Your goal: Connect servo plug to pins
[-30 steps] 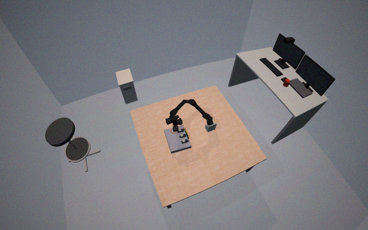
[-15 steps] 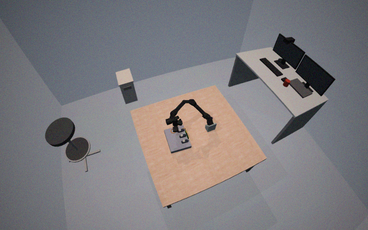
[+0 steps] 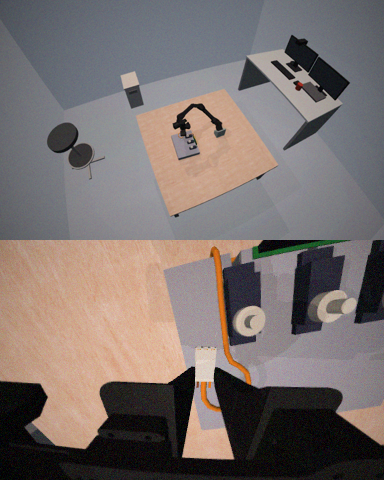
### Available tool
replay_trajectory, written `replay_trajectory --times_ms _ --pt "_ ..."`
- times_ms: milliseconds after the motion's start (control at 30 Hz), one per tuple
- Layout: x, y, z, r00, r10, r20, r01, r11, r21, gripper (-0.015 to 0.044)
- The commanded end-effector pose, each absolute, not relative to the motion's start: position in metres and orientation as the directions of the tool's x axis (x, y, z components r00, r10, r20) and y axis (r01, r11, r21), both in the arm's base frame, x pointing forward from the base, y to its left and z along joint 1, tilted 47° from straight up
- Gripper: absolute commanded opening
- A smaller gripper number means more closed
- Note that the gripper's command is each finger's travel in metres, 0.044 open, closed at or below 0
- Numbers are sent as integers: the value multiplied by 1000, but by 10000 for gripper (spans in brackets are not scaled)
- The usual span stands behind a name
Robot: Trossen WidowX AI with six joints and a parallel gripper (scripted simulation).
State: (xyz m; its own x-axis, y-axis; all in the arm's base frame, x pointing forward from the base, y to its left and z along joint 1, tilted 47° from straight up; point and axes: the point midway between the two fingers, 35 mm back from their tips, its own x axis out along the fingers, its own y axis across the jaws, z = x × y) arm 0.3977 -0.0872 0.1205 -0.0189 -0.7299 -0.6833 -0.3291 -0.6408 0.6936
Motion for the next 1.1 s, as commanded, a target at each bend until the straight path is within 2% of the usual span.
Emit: replay_trajectory --times_ms 0,167,433,1067 --pt "399 -70 135 -10 -727 -686 -330 -645 689 0" --pt "397 -67 134 -10 -727 -687 -358 -639 681 0" --pt "388 -56 127 -8 -723 -691 -552 -573 606 0" --pt "360 -31 110 -7 -715 -699 -910 -285 301 0"
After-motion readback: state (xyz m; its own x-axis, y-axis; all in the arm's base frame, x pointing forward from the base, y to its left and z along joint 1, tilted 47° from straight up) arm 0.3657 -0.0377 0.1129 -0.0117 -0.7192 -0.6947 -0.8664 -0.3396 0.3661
